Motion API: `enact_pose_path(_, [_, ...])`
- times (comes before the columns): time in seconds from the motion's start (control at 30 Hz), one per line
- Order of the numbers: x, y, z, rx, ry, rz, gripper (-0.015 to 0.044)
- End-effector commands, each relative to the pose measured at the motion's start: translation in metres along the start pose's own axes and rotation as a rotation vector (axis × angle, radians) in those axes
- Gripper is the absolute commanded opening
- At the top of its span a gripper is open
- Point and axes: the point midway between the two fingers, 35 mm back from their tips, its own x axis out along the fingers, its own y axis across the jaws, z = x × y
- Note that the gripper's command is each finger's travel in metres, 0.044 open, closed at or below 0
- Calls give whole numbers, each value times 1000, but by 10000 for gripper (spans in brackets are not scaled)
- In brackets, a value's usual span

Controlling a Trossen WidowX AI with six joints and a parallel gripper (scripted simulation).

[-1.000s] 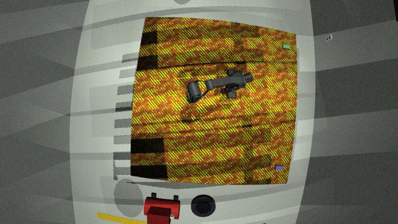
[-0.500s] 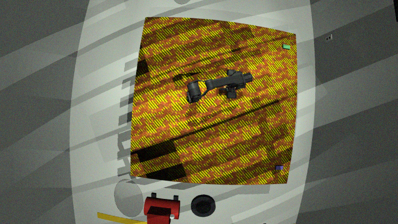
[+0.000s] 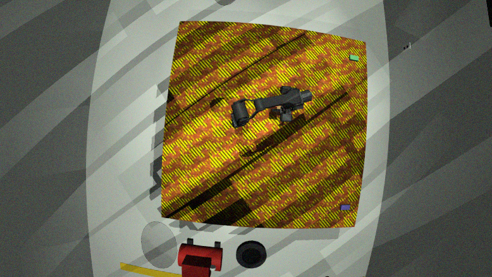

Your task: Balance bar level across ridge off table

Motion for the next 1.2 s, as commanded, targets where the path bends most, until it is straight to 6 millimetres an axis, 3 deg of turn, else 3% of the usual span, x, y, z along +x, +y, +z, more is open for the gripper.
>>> enact_pose_path(0.0, [1,0,0,3,1,1,0])
enact_pose_path(1.17, [4,0,0,3,1,1,0])
